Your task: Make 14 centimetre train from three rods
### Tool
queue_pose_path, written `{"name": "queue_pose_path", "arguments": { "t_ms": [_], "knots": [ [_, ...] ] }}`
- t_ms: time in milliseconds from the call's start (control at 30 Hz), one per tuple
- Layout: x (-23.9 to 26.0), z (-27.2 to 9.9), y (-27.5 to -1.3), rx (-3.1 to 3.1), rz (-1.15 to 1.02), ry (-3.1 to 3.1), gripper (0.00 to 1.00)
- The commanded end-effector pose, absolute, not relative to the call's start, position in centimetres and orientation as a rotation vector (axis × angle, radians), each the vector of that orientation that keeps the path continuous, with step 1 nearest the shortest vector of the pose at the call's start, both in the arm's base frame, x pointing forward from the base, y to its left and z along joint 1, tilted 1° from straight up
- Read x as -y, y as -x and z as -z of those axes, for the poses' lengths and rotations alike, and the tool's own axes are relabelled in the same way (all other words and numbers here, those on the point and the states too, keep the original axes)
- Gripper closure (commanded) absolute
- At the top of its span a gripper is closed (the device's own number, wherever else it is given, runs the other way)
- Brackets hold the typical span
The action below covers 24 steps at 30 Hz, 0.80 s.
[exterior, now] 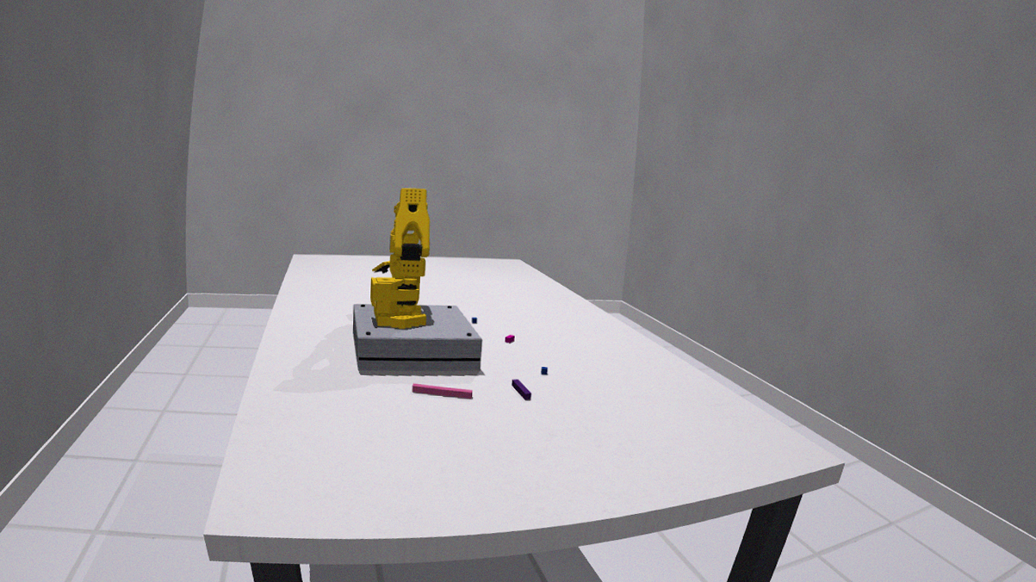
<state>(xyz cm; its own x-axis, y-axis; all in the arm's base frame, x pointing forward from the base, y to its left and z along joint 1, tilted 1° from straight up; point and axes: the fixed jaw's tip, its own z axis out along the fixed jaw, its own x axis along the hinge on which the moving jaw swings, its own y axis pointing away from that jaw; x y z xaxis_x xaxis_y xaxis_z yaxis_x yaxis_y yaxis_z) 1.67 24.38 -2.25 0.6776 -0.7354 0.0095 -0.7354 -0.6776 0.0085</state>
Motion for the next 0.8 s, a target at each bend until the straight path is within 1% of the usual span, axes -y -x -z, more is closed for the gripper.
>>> {"name": "queue_pose_path", "arguments": {
  "t_ms": [0,433,767],
  "knots": [
    [-24.1,3.2,-1.4,1.246,-0.016,-2.852,0.81],
    [-23.9,5.2,-1.4,1.246,-0.016,-2.852,0.81],
    [-23.9,5.6,-1.4,1.246,-0.016,-2.852,0.81]
  ]
}}
